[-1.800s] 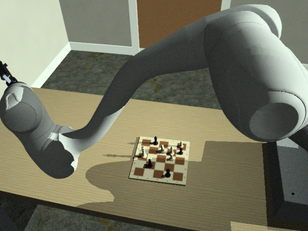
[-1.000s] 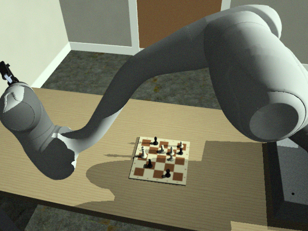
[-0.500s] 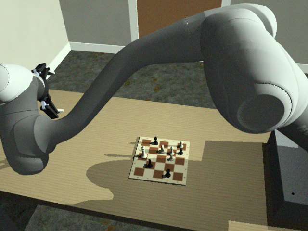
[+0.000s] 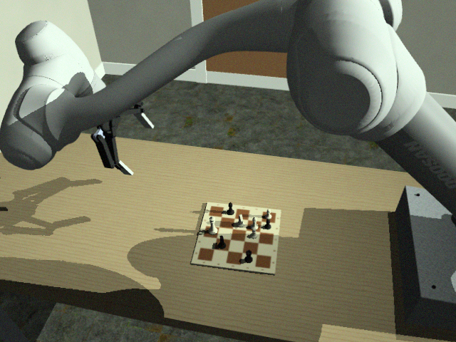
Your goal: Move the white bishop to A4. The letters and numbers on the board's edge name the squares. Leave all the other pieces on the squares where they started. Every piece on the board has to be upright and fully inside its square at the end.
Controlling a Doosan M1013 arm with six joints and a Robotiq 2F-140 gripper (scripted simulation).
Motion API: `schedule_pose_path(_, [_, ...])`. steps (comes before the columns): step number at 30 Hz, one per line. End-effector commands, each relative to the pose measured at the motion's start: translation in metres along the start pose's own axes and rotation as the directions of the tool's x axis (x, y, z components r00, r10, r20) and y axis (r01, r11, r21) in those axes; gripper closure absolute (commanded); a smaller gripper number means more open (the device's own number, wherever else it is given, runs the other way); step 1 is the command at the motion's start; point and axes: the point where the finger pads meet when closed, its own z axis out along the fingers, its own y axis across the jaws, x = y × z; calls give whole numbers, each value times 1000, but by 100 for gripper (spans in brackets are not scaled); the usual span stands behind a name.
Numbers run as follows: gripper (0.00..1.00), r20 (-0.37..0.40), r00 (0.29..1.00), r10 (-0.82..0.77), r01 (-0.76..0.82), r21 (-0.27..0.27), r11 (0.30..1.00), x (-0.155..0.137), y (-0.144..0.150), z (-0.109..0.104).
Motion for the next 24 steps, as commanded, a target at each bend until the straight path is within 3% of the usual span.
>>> schedule_pose_path(1, [0, -133, 981, 141, -165, -188, 968, 39, -15, 43])
schedule_pose_path(2, [0, -138, 980, 146, -171, -194, 966, 39, -15, 43])
schedule_pose_path(3, [0, -194, 963, 189, -235, -251, 939, 60, -22, 65])
schedule_pose_path(5, [0, -224, 952, 210, -270, -282, 921, 60, -22, 65])
schedule_pose_path(6, [0, -288, 925, 248, -340, -335, 879, 80, -28, 85])
schedule_pose_path(7, [0, -309, 915, 260, -365, -354, 861, 80, -28, 85])
schedule_pose_path(8, [0, -353, 893, 279, -409, -381, 829, 97, -34, 104])
schedule_pose_path(10, [0, -390, 872, 295, -452, -409, 793, 98, -35, 105])
schedule_pose_path(11, [0, -450, 836, 313, -513, -440, 737, 115, -41, 122])
schedule_pose_path(14, [0, -465, 826, 317, -529, -450, 720, 115, -41, 122])
schedule_pose_path(16, [0, -592, 735, 331, -655, -492, 573, 145, -51, 154])
schedule_pose_path(17, [0, -594, 733, 331, -657, -493, 570, 145, -51, 154])
schedule_pose_path(20, [0, -692, 648, 319, -749, -501, 434, 170, -59, 179])
schedule_pose_path(21, [0, -692, 648, 319, -749, -501, 434, 170, -59, 179])
schedule_pose_path(23, [0, -761, 578, 295, -810, -490, 323, 189, -66, 199])
schedule_pose_path(24, [0, -761, 578, 295, -810, -490, 323, 189, -66, 199])
